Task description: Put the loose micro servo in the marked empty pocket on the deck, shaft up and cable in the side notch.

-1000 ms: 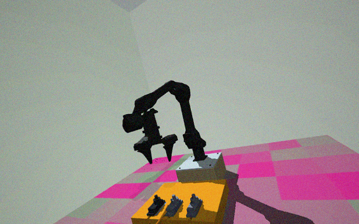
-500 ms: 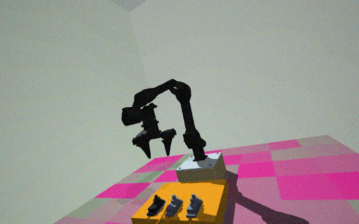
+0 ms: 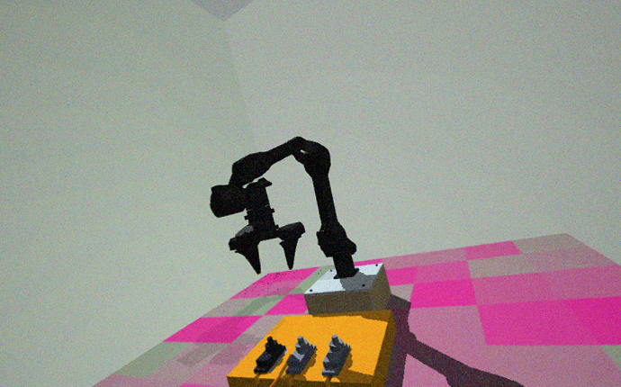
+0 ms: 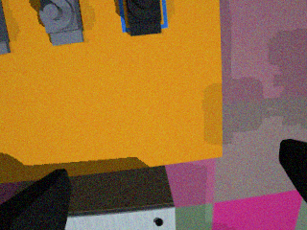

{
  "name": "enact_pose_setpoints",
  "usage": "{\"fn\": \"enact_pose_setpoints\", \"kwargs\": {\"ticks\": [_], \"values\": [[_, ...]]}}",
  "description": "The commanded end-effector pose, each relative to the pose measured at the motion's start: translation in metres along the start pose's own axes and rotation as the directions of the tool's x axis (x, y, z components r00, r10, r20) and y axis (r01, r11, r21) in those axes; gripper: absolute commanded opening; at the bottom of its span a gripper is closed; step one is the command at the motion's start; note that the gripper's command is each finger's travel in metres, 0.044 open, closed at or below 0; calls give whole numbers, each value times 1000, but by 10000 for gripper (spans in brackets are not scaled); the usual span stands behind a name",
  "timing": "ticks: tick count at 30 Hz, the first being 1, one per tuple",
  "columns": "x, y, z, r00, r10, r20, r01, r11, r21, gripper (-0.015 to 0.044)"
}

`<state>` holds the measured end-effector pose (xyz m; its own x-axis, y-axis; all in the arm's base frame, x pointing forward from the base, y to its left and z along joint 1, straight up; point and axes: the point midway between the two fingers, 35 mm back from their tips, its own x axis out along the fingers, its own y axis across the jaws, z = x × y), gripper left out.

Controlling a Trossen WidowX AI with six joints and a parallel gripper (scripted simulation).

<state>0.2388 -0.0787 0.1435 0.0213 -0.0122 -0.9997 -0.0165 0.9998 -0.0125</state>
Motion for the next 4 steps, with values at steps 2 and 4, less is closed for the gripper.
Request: {"fn": "enact_pose_setpoints", "kwargs": {"ticks": [2,4], "values": [[-1,0,0,1000,0,0,0,1000,3,440],[-1,0,0,1000,0,0,0,1000,3,440]]}}
